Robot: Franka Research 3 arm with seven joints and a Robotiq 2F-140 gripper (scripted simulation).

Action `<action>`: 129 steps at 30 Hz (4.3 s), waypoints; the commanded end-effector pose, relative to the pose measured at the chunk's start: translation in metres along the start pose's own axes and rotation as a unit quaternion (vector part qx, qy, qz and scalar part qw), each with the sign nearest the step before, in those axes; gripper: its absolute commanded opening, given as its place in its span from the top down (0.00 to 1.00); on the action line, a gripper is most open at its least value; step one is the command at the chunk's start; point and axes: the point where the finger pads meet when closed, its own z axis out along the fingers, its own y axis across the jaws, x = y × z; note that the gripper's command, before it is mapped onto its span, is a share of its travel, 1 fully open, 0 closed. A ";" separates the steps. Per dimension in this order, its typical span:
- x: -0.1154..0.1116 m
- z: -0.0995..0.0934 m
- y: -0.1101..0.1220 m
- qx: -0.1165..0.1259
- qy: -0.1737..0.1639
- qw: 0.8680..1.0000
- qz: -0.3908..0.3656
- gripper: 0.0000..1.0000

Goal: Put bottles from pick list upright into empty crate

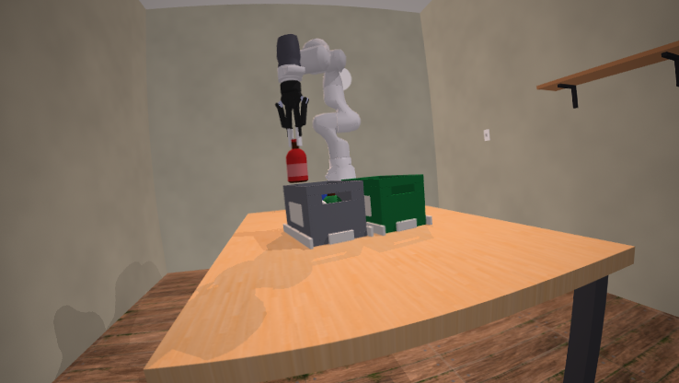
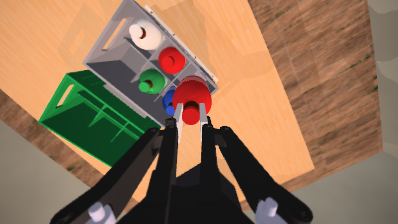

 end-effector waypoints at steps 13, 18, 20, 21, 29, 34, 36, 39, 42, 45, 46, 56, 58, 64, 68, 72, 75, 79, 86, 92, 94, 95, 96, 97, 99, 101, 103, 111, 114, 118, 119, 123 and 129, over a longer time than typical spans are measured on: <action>0.002 -0.005 -0.002 0.000 0.004 1.000 0.002 1.00; 0.002 -0.005 -0.002 0.000 0.004 1.000 0.002 1.00; 0.002 -0.005 -0.002 0.000 0.004 1.000 0.002 1.00; 0.002 -0.005 -0.002 0.000 0.004 1.000 0.002 1.00; 0.002 -0.005 -0.002 0.000 0.004 1.000 0.002 1.00; 0.002 -0.005 -0.002 0.000 0.004 1.000 0.002 1.00; 0.001 -0.005 -0.003 0.000 0.004 1.000 0.002 1.00; 0.000 -0.005 -0.005 0.000 0.004 1.000 0.002 1.00; -0.004 -0.005 -0.009 0.000 0.004 1.000 0.002 1.00; -0.008 -0.005 -0.014 0.000 0.004 1.000 0.002 1.00; -0.010 -0.005 -0.015 0.000 0.004 1.000 0.002 1.00; -0.020 -0.005 -0.028 0.000 0.004 1.000 0.002 1.00; -0.022 -0.005 -0.031 0.000 0.004 1.000 0.002 1.00; -0.030 -0.005 -0.040 0.000 0.004 1.000 0.002 1.00; -0.035 -0.005 -0.046 0.000 0.004 1.000 0.002 1.00; -0.038 -0.005 -0.049 0.000 0.004 1.000 0.002 1.00; -0.042 -0.005 -0.053 0.000 0.004 1.000 0.002 1.00; -0.047 -0.005 -0.060 0.000 0.004 1.000 0.002 1.00; -0.056 -0.005 -0.070 0.000 0.004 1.000 0.002 1.00; -0.061 -0.005 -0.076 0.000 0.004 1.000 0.002 1.00; -0.064 -0.005 -0.079 0.000 0.004 1.000 0.002 1.00; -0.065 -0.005 -0.081 0.000 0.004 1.000 0.002 1.00; -0.067 -0.005 -0.082 0.000 0.004 1.000 0.002 1.00; -0.068 -0.005 -0.084 0.000 0.004 1.000 0.002 1.00; -0.070 -0.005 -0.087 0.000 0.004 1.000 0.002 1.00; -0.073 -0.005 -0.090 0.000 0.004 1.000 0.002 1.00; -0.076 -0.005 -0.093 0.000 0.004 1.000 0.002 1.00; -0.083 -0.005 -0.102 0.000 0.004 1.000 0.002 1.00; -0.087 -0.005 -0.107 0.000 0.004 1.000 0.002 1.00; -0.093 -0.004 -0.113 0.000 0.004 1.000 0.002 1.00; -0.094 -0.004 -0.114 0.000 0.004 1.000 0.002 1.00; -0.096 -0.004 -0.117 0.000 0.004 1.000 0.002 1.00; -0.104 -0.004 -0.126 0.000 0.004 1.000 0.002 1.00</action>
